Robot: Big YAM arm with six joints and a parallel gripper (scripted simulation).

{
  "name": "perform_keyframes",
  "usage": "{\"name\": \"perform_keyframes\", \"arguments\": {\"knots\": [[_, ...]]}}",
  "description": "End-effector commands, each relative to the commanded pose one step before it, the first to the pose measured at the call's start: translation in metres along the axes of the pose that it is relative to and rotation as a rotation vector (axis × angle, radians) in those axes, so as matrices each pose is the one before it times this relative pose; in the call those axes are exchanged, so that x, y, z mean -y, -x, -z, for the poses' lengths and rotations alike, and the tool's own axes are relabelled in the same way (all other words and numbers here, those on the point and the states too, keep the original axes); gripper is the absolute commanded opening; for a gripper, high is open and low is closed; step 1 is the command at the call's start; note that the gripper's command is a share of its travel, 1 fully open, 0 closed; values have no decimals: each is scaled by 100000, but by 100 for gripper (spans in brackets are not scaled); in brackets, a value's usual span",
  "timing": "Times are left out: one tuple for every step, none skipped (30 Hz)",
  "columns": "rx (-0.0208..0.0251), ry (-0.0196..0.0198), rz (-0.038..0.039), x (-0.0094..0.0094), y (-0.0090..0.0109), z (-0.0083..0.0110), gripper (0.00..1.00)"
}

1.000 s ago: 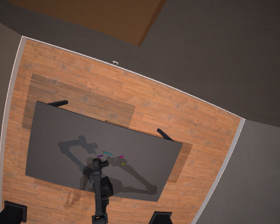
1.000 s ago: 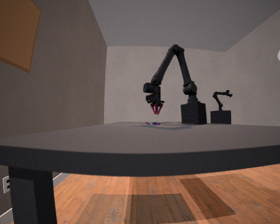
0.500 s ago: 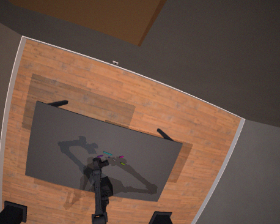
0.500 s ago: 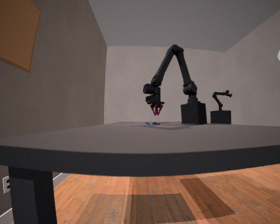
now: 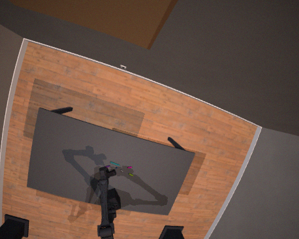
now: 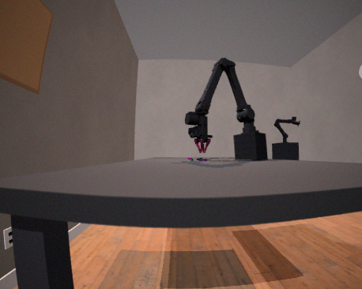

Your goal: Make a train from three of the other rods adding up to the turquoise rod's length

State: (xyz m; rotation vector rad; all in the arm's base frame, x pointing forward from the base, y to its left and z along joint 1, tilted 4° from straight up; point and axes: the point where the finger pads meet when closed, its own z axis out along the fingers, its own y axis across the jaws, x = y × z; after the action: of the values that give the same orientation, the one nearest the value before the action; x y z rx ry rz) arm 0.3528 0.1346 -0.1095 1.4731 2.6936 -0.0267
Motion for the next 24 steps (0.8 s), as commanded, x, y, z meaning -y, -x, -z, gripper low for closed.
{"name": "perform_keyframes", "arguments": {"knots": [[45, -1054, -149, 497, 361, -998, 24], [-1, -12, 5, 10, 34, -157, 24], [-1, -5, 74, 3, 8, -151, 24], [16, 84, 72, -50, 10, -132, 24], [18, 103, 32, -63, -2, -124, 24], [19, 111, 86, -70, -21, -117, 24], [18, 102, 66, -64, -15, -113, 24], [17, 92, 8, -55, 6, -109, 24], [21, 103, -62, -60, 33, -101, 24], [20, 93, -83, -52, 40, -96, 24], [18, 85, -62, -48, 31, -90, 24], [16, 81, -4, -48, 9, -82, 24], [15, 84, 48, -52, -10, -73, 24], [14, 88, 79, -56, -21, -63, 24], [13, 77, 63, -49, -16, -57, 24], [0, 0, 0, 0, 0, 0, 24], [0, 0, 0, 0, 0, 0, 24], [-72, -376, 40, 104, -25, -68, 24], [79, 402, -65, -117, 37, -45, 24], [10, 48, -35, -27, 18, -39, 24], [9, 41, -29, -23, 15, -32, 24], [-38, -198, 2, 38, -2, -26, 24], [-34, -175, 3, 35, -3, -20, 24], [26, 135, -3, -40, 6, -15, 24]]}}
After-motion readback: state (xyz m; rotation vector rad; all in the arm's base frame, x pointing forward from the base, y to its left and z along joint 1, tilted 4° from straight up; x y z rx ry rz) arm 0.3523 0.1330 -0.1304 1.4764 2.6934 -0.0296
